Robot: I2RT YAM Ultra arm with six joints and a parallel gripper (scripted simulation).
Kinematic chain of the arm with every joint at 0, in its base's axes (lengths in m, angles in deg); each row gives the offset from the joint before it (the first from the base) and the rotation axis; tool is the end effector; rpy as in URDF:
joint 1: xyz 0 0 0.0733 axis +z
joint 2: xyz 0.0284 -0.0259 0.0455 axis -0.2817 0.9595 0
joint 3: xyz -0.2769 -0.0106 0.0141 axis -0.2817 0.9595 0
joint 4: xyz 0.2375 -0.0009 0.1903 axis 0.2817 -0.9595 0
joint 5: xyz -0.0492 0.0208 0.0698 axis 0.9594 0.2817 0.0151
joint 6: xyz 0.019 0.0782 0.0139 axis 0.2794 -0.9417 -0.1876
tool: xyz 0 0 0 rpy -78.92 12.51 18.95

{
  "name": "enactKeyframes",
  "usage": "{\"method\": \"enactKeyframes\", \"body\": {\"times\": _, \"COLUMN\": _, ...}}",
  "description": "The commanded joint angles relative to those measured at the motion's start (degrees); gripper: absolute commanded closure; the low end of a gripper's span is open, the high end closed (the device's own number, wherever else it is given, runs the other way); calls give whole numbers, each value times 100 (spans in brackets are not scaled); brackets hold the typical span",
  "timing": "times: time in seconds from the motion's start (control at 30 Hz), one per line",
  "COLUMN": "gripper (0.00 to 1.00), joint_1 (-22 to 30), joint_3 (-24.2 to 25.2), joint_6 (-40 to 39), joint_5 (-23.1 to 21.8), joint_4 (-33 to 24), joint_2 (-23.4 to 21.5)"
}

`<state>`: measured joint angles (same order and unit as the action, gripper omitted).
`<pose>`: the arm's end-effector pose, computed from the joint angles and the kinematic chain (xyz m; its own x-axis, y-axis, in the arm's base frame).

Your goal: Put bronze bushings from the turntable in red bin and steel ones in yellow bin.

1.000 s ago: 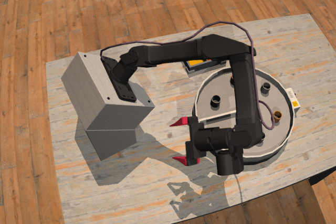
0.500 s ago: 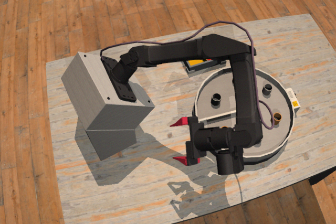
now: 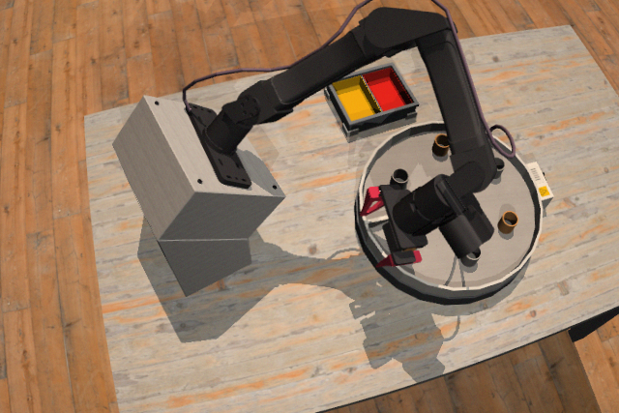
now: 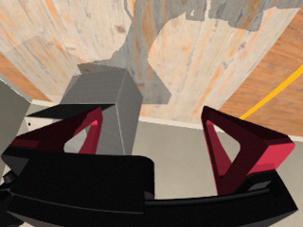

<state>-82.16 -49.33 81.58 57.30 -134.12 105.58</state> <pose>0.1758 -0.3241 0.1559 -0.9597 0.0370 -0.2787 -0.0477 0.9555 0.2910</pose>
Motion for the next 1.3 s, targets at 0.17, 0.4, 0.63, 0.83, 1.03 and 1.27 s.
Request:
{"method": "enactKeyframes", "body": {"times": 0.17, "gripper": 0, "joint_1": 417, "joint_3": 861, "joint_6": -1457, "joint_5": -1086, "joint_4": 1368, "joint_2": -1200}}
{"method": "enactKeyframes", "body": {"times": 0.4, "gripper": 0, "joint_1": 819, "joint_3": 1458, "joint_6": -2357, "joint_5": -1716, "joint_4": 2221, "joint_2": -2064}}
{"method": "enactKeyframes", "body": {"times": 0.63, "gripper": 0, "joint_1": 943, "joint_3": 1789, "joint_6": -2846, "joint_5": -1843, "joint_4": 2756, "joint_2": -2430}}
{"method": "enactKeyframes", "body": {"times": 0.83, "gripper": 0, "joint_1": 888, "joint_3": 1759, "joint_6": -2925, "joint_5": -1818, "joint_4": 2862, "joint_2": -2473}}
{"method": "enactKeyframes", "body": {"times": 1.03, "gripper": 0, "joint_1": 892, "joint_3": 1766, "joint_6": -2938, "joint_5": -1814, "joint_4": 2880, "joint_2": -2474}}
{"method": "enactKeyframes", "body": {"times": 1.27, "gripper": 0, "joint_1": 894, "joint_3": 1770, "joint_6": -2925, "joint_5": -1812, "joint_4": 2843, "joint_2": -2475}}
